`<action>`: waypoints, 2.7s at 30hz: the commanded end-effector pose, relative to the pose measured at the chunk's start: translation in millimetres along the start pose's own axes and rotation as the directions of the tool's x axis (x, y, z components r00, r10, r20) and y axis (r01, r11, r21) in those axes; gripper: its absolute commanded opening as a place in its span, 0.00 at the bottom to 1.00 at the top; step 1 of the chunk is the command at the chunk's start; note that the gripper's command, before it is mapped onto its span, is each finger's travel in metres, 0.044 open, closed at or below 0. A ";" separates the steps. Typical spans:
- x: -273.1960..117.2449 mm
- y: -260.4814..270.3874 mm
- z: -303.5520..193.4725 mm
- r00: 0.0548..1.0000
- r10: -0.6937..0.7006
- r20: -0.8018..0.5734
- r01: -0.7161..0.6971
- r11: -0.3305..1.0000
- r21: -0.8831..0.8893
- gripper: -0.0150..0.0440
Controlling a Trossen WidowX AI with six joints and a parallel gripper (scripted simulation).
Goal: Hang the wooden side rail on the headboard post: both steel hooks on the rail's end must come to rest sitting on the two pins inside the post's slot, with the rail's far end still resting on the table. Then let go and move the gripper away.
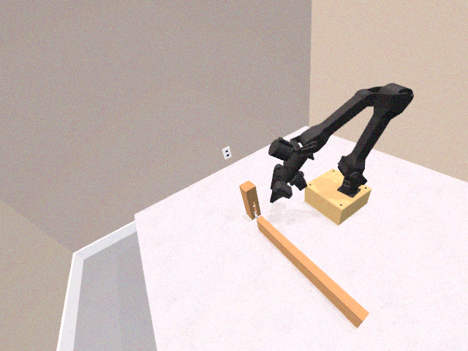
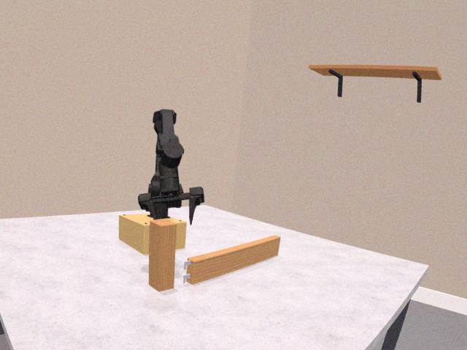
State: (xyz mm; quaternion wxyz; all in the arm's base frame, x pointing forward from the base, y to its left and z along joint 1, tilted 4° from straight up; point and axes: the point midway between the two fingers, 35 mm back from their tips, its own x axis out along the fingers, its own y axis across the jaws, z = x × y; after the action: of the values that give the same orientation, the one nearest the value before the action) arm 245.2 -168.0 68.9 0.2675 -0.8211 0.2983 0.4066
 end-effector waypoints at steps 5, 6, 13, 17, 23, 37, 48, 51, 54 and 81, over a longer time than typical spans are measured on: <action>5.4 -4.6 1.5 0.998 0.060 -0.004 -0.054 0.927 0.371 1.00; 6.2 -4.8 2.0 0.998 0.070 -0.005 -0.061 0.902 0.428 1.00; 11.0 -6.3 5.0 0.990 0.142 -0.023 -0.073 0.635 0.769 1.00; 13.2 -7.4 6.4 0.983 0.181 -0.037 -0.045 0.429 0.902 1.00; 15.7 -9.4 8.4 0.969 0.238 -0.063 0.045 0.083 0.996 1.00; 17.5 -16.0 11.6 0.923 0.353 -0.151 0.356 -0.639 0.682 1.00; 15.5 -23.1 13.5 0.873 0.424 -0.240 0.449 -0.892 0.057 1.00; 14.4 -25.3 13.9 0.858 0.440 -0.266 0.421 -0.898 -0.129 1.00; 13.3 -27.4 14.4 0.842 0.454 -0.292 0.371 -0.880 -0.298 1.00; 13.3 -28.4 14.3 0.840 0.456 -0.295 0.361 -0.874 -0.324 1.00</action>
State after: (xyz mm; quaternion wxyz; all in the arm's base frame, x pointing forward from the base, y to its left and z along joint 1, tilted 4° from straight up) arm 264.1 -142.1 55.7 -0.7563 -0.2207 -0.2527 0.5616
